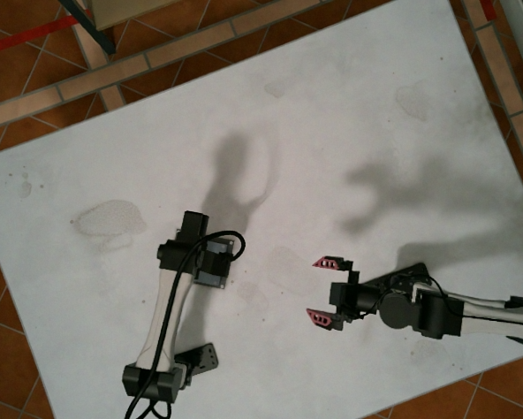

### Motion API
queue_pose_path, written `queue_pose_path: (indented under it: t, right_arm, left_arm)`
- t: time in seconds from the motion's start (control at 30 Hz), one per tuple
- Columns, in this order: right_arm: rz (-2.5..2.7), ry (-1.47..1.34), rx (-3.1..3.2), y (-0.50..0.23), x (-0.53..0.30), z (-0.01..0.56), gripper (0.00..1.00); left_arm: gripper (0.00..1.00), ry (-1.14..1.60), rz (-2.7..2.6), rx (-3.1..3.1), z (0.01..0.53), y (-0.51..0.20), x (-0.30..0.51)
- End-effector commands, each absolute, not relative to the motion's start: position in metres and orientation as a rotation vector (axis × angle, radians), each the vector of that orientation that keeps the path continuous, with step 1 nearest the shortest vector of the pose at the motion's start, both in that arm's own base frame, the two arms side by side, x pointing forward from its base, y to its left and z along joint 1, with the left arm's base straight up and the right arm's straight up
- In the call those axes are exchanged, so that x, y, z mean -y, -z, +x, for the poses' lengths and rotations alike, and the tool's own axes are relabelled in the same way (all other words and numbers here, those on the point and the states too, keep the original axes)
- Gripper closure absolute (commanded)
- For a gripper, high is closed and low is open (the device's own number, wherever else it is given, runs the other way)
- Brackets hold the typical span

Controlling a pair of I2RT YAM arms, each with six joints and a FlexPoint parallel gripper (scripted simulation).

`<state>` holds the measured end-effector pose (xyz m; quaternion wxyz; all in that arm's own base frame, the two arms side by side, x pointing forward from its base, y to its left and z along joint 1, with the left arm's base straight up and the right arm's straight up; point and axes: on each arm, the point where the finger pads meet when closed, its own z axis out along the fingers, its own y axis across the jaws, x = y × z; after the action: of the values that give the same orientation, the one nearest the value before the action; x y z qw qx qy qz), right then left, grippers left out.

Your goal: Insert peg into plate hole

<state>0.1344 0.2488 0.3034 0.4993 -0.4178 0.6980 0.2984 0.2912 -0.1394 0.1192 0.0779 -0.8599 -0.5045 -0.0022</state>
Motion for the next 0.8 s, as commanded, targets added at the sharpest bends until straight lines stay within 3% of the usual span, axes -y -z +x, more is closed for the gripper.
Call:
queue_pose_path:
  t: [0.0, 0.77]
  right_arm:
    - [-1.013, -0.703, -1.714, -0.297, -0.244, 0.134, 0.00]
    - [-1.013, -0.703, -1.714, -0.297, -0.244, 0.134, 0.00]
  left_arm:
    - [0.66, 0.062, -2.609, 1.517, 0.290, -0.130, 0.140]
    - [0.66, 0.061, -2.608, 1.514, 0.288, -0.116, 0.139]
